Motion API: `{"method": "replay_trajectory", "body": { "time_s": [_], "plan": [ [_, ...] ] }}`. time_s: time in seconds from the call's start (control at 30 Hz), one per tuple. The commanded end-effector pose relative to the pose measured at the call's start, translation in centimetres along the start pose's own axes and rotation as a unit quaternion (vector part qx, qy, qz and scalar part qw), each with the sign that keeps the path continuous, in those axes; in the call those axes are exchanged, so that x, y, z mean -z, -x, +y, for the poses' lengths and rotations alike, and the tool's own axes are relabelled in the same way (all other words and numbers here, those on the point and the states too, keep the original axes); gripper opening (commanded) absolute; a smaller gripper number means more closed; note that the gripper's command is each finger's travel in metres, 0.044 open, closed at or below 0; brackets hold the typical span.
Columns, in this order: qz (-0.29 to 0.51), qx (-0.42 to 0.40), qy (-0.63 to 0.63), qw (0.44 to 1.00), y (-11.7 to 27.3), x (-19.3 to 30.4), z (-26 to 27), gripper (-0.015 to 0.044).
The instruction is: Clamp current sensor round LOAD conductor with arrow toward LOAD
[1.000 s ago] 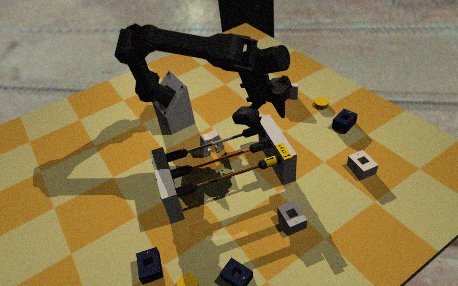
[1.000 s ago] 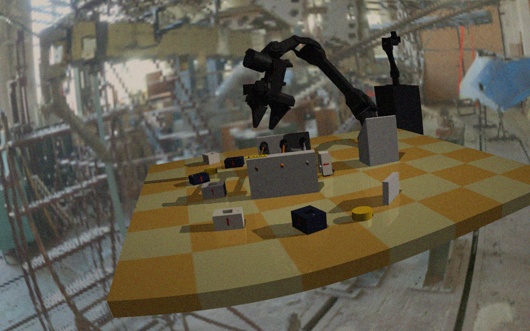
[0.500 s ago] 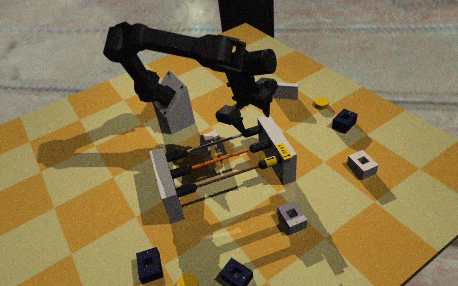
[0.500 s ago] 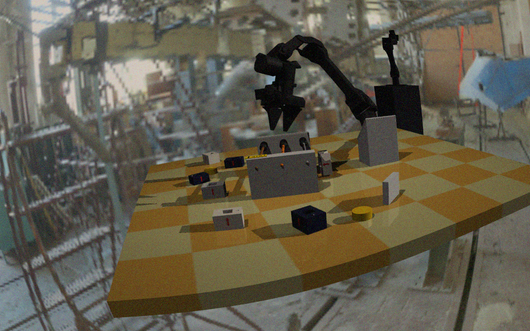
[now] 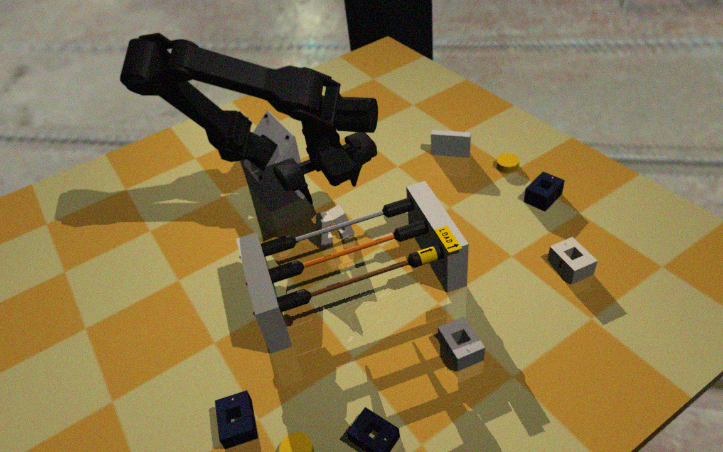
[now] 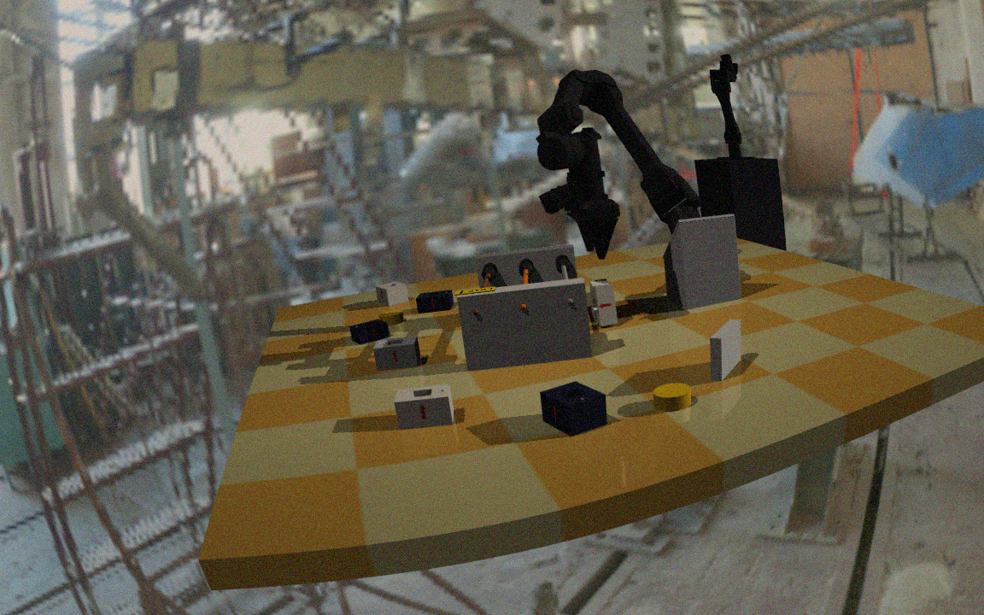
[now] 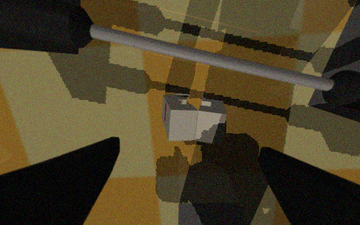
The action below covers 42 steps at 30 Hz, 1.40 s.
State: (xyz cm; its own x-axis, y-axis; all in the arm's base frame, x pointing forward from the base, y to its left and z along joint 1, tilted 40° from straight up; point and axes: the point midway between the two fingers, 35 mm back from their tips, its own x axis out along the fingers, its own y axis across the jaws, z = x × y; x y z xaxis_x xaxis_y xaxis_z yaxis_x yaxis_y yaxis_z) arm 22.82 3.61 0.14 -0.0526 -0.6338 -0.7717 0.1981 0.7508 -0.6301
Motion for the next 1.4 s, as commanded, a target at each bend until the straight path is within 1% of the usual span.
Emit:
{"method": "replay_trajectory", "body": {
  "time_s": [0.0,1.27,1.37],
  "plan": [
    [0.005,0.002,-0.006,1.000,-0.3,0.5,-0.3,0.0440],
    [0.005,0.003,-0.006,1.000,-6.2,0.5,-0.3,0.0440],
    [0.004,0.000,-0.009,1.000,-5.7,0.3,-0.2,0.0361]
  ]
}}
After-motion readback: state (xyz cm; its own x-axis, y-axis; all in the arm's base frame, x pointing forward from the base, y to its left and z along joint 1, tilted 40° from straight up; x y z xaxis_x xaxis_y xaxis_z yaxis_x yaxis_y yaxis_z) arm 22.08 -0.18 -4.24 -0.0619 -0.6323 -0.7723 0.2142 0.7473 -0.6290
